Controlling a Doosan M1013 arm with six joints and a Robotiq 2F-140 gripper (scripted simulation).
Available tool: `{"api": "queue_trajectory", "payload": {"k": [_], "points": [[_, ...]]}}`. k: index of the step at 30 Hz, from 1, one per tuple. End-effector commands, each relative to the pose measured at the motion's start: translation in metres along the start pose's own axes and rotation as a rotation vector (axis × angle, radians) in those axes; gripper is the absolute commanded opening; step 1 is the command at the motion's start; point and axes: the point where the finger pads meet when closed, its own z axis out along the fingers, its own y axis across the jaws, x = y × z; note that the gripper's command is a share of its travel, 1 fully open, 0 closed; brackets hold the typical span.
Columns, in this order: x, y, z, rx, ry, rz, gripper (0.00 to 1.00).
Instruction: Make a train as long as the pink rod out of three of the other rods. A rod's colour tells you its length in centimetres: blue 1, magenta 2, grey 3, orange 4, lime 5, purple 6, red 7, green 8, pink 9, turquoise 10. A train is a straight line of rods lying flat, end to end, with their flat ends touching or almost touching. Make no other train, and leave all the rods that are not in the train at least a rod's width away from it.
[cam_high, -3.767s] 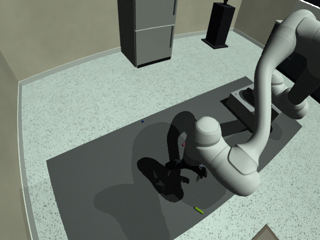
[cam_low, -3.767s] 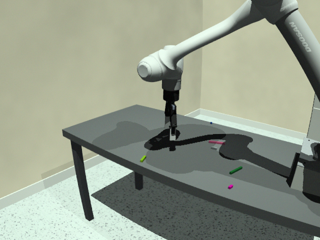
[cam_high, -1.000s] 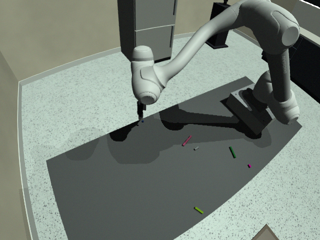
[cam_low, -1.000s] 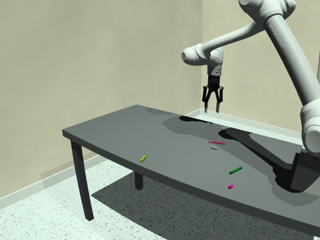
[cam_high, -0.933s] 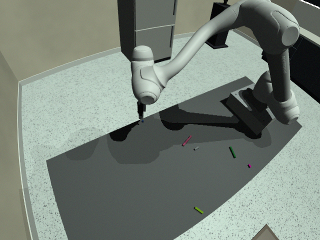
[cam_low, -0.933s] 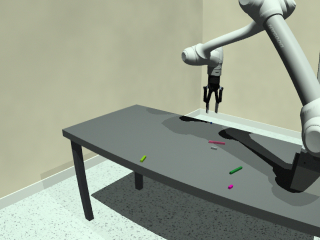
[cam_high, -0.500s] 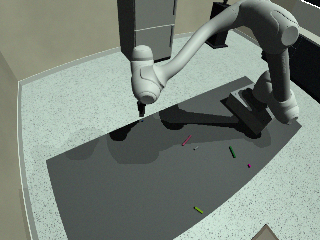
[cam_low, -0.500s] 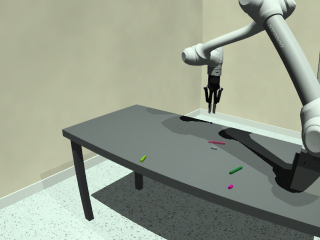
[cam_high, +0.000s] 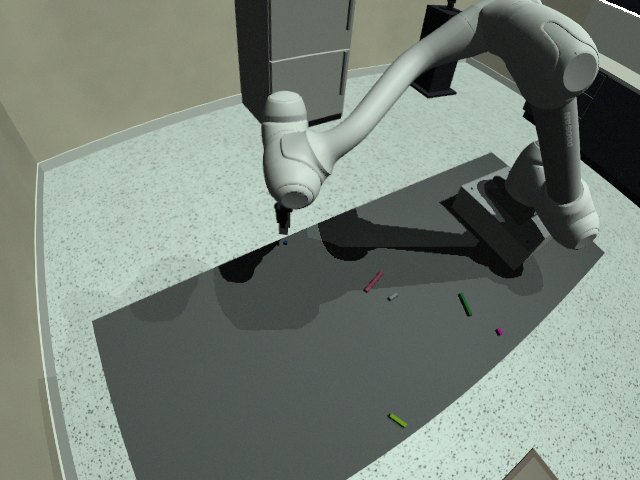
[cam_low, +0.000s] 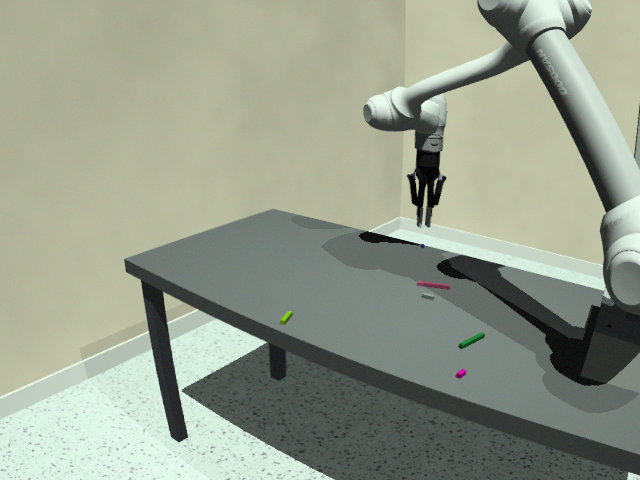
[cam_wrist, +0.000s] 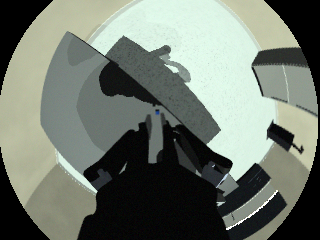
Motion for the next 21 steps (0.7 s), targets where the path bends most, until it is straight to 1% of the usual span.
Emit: {"api": "queue_trajectory", "payload": {"k": [1,11,21], "points": [[-0.001,0.003,0.002,-0.006,-0.006,0.001,0.23],[-0.001,0.003,0.006,-0.006,-0.006,0.001,0.23],[-0.001,0.003,0.018,-0.006,-0.006,0.001,0.23]]}}
